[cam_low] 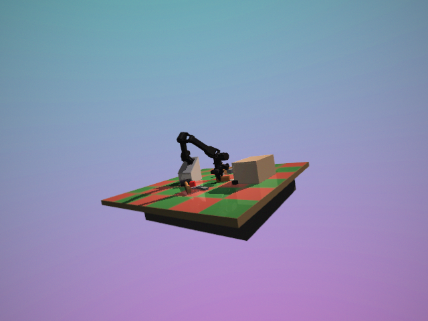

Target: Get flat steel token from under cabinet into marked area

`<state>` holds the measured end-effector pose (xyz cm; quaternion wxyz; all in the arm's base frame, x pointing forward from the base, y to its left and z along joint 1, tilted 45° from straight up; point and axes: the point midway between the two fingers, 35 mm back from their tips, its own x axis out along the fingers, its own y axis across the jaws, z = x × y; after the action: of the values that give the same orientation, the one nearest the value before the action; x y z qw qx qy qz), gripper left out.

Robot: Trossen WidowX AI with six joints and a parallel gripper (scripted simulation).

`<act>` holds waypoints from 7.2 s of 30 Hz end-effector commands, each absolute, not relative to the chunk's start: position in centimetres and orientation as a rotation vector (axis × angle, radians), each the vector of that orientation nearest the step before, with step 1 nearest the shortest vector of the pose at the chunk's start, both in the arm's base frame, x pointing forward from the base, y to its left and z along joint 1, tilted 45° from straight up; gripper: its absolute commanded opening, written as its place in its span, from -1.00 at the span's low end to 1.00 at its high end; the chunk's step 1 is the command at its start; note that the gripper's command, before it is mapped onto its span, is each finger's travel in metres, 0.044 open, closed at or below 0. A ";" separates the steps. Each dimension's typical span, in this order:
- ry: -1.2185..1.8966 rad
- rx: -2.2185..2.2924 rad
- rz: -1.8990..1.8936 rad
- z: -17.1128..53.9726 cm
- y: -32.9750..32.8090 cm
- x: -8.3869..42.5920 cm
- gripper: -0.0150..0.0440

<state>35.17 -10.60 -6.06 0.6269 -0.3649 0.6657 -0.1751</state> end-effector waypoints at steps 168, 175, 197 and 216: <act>1.541 -0.842 -0.401 -3.1 -14.3 24.3 -0.49; 1.540 -0.842 -0.399 -3.3 -14.1 25.1 -0.49; 1.539 -0.843 -0.396 -3.8 -13.5 27.6 -0.49; 1.538 -0.843 -0.396 -4.2 -13.0 29.7 -0.49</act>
<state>28.79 -13.04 -4.18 0.6172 -0.3694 0.6737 -0.1696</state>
